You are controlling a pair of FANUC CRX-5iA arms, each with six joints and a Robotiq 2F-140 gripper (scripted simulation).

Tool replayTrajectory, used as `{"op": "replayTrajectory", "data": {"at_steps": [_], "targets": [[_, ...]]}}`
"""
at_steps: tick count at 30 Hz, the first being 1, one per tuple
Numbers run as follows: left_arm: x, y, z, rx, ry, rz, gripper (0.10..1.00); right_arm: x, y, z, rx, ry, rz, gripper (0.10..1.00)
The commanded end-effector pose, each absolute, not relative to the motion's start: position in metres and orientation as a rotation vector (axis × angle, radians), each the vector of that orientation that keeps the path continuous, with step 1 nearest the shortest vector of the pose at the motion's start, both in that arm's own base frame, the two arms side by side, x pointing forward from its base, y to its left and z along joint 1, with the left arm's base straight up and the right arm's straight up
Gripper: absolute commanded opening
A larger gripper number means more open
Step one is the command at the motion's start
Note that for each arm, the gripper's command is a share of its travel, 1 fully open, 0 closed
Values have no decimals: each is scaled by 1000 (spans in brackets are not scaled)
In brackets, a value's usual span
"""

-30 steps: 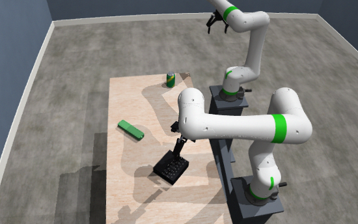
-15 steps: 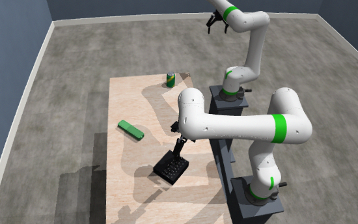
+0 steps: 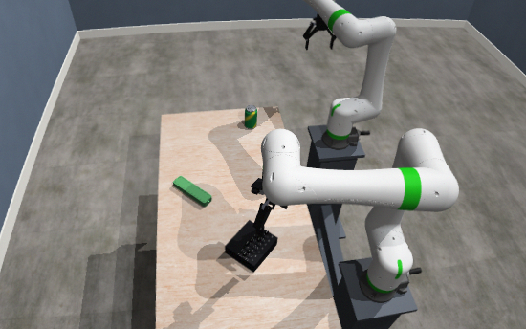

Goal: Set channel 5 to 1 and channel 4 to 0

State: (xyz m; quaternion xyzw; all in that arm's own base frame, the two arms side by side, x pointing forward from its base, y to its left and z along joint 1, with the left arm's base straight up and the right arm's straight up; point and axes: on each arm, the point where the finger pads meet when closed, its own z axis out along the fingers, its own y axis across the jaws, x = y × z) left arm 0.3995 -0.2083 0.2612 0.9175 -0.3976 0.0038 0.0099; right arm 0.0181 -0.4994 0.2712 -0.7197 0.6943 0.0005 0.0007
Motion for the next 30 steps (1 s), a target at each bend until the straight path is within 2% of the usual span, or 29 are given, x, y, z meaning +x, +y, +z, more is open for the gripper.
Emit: {"op": "replayTrajectory", "data": {"at_steps": [1,14,30], "targets": [[400,-209,262,2864,-1241,14,1000,18,-500,272,-2261,2181,0,1000],[402,-210,260,2850,-1274,14,1000,18,-500,272,-2261,2181,0,1000],[448,-243,209,2356,-2072,5,1000,18,-500,272,-2261,2181,0,1000]]}}
